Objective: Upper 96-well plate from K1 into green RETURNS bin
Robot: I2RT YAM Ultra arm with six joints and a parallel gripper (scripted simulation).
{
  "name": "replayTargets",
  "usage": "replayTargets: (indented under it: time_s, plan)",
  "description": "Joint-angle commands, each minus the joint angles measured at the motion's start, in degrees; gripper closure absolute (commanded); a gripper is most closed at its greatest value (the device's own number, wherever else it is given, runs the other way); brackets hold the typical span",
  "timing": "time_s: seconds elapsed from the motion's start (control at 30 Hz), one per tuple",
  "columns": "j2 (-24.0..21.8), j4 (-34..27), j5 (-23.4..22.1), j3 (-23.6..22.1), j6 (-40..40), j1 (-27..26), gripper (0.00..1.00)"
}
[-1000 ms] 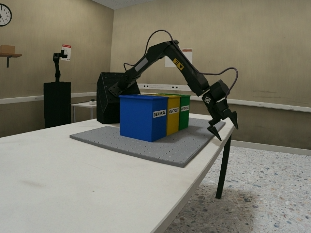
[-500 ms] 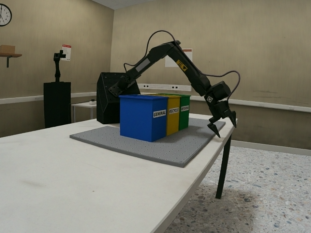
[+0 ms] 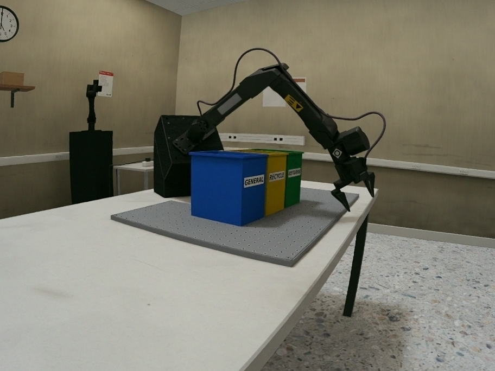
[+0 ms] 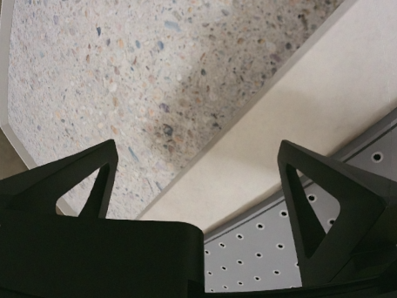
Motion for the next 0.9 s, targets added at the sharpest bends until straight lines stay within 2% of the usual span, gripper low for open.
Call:
replayTargets:
  time_s: [0.0,0.03,0.07,0.17,0.2,0.27,0.33,0.37,0.43,0.57,0.6,0.7,0.73,0.77,0.87]
  plan:
    - [-2.2,-2.6,1.6,2.3,0.8,3.1,0.0]
    - [-2.2,-2.2,2.2,1.8,1.0,3.8,0.0]
    - [-2.1,-2.0,2.8,-0.8,1.1,4.4,0.0]
    - [-2.2,0.4,4.6,-2.2,1.9,6.3,0.0]
    - [-1.7,-3.1,4.4,1.0,1.7,6.6,0.0]
    - [0.6,-7.9,3.9,3.0,1.2,7.3,0.0]
    - [0.6,-7.9,3.9,3.0,1.2,7.3,0.0]
    - [-1.3,-8.2,4.3,2.9,1.7,7.8,0.0]
    - [-1.5,-7.2,5.3,-1.0,2.1,8.8,0.0]
    - [-2.0,-4.1,6.5,-3.6,2.9,10.2,0.0]
    - [-1.8,-7.6,6.2,-0.5,2.6,10.5,0.0]
    - [0.9,-12.5,6.0,1.3,1.5,11.6,0.0]
    - [-1.1,-12.2,6.4,0.8,2.6,12.1,0.0]
    - [-1.1,-11.8,6.9,-2.2,2.8,12.6,0.0]
    - [-1.3,-10.7,7.7,-3.9,3.4,13.6,0.0]
